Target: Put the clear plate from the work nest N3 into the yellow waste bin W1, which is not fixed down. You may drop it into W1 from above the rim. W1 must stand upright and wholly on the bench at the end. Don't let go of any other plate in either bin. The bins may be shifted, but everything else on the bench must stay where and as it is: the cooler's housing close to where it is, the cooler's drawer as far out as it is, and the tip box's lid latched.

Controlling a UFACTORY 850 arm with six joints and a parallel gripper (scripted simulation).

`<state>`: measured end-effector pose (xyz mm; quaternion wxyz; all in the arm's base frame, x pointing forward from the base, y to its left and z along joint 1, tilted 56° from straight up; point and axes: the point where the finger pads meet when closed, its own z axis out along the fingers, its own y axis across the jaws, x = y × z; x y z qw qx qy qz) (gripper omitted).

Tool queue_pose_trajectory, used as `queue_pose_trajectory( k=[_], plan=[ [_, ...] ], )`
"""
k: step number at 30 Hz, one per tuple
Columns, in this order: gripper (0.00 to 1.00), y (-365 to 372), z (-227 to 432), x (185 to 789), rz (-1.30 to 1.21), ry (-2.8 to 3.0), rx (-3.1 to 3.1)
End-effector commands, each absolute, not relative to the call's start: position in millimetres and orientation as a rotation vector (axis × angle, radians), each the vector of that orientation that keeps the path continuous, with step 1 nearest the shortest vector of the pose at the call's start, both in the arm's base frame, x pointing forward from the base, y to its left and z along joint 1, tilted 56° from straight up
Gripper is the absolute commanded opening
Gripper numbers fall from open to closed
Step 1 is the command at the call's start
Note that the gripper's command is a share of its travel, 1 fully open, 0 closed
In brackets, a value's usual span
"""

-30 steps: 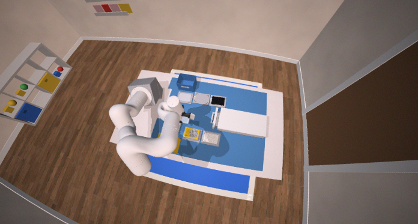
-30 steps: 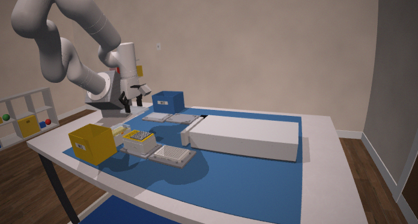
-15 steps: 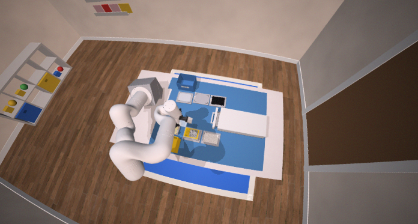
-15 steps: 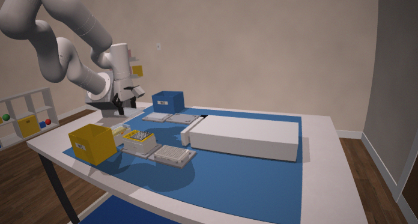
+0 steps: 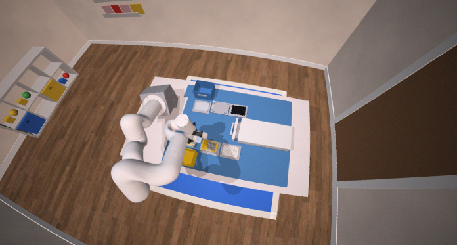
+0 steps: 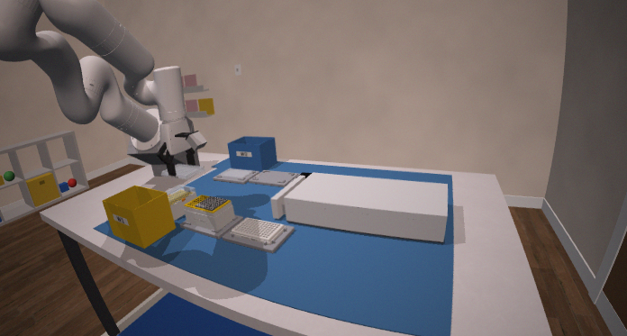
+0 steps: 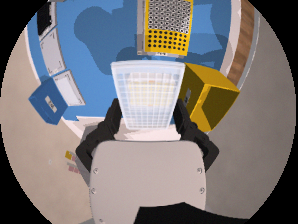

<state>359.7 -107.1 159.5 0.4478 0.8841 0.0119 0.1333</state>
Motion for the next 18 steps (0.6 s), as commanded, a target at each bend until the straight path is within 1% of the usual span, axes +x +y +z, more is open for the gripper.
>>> queue_pose_trajectory(
  k=[1,18],
  plan=[
    [0.0,-111,165,357,0.331,0.03,2.189],
    [0.0,-136,192,340,0.331,0.03,2.188]
  ],
)
